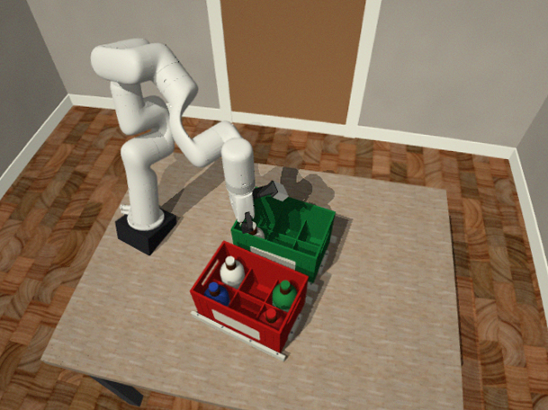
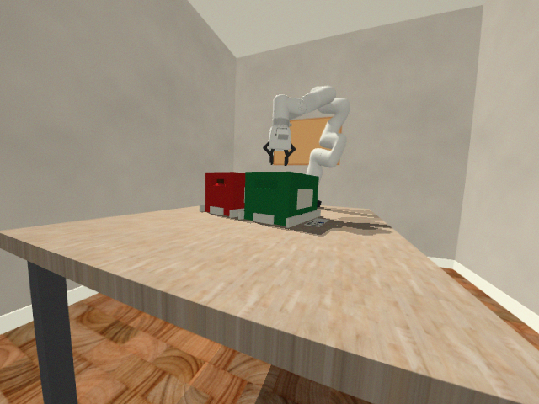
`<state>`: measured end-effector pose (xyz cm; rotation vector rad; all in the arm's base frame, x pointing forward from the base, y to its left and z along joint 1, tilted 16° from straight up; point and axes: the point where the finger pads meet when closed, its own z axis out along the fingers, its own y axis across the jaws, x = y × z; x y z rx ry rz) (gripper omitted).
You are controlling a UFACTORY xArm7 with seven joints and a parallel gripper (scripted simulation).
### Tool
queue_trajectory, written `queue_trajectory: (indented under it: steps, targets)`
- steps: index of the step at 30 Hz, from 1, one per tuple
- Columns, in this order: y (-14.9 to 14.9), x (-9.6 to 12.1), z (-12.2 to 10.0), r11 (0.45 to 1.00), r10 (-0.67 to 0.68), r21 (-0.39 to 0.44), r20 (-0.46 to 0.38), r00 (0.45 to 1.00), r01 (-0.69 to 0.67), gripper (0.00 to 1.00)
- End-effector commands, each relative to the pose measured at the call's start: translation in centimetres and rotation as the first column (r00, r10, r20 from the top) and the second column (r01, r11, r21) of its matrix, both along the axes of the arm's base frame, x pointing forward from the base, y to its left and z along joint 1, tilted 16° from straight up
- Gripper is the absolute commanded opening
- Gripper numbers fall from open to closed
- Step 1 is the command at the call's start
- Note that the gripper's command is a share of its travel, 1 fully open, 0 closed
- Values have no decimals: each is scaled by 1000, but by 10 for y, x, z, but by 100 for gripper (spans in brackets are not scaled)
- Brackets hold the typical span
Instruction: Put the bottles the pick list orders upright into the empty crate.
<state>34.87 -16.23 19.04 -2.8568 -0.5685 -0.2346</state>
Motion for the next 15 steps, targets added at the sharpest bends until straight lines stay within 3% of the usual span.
queue_trajectory:
  steps: [1,15]
  targets:
    - [-23,-7,-5,1000,0,-2,4,1000,0,65]
    - [-77,-27,-21,1000,0,-2,4,1000,0,65]
